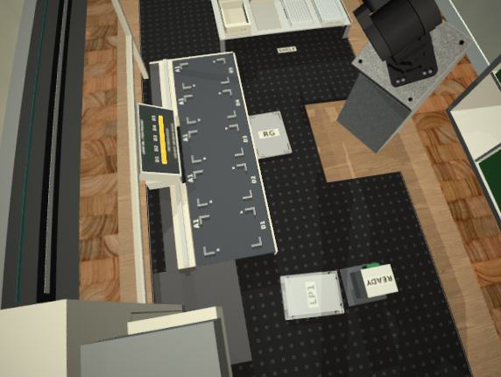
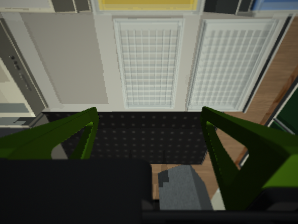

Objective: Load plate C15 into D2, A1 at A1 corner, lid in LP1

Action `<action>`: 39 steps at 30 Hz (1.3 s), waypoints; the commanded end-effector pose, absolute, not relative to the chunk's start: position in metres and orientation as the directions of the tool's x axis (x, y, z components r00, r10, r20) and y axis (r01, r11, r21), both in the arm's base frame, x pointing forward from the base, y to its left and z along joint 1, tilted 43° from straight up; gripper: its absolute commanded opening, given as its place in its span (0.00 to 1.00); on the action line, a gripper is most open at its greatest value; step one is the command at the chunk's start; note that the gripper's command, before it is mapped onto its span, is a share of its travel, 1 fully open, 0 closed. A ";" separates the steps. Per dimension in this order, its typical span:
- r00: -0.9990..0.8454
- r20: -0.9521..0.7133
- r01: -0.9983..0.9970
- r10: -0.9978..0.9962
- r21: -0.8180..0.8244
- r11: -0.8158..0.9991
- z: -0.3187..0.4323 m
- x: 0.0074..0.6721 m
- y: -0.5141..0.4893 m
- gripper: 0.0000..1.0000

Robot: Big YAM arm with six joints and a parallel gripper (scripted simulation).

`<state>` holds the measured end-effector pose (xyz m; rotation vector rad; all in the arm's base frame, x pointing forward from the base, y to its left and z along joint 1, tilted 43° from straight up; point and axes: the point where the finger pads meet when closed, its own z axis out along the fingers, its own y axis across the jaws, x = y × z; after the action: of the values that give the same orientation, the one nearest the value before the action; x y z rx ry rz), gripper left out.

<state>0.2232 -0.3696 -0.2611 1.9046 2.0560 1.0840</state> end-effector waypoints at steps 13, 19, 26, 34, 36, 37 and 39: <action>-0.183 0.357 0.814 0.916 0.578 -0.063 -0.279 0.239 -0.361 1.00; -0.150 0.344 0.809 0.927 0.582 -0.085 -0.279 0.231 -0.374 1.00; -0.185 0.344 0.811 0.921 0.583 -0.054 -0.291 0.252 -0.362 1.00; -0.187 0.328 0.807 0.926 0.588 -0.045 -0.298 0.262 -0.365 1.00; -0.172 0.327 0.807 0.929 0.588 -0.057 -0.298 0.257 -0.369 1.00; -0.176 0.333 0.808 0.926 0.586 -0.058 -0.302 0.258 -0.365 1.00; -0.187 0.334 0.809 0.924 0.586 -0.048 -0.304 0.264 -0.360 1.00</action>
<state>0.2531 -0.3467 -0.2995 1.9054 2.0544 1.0822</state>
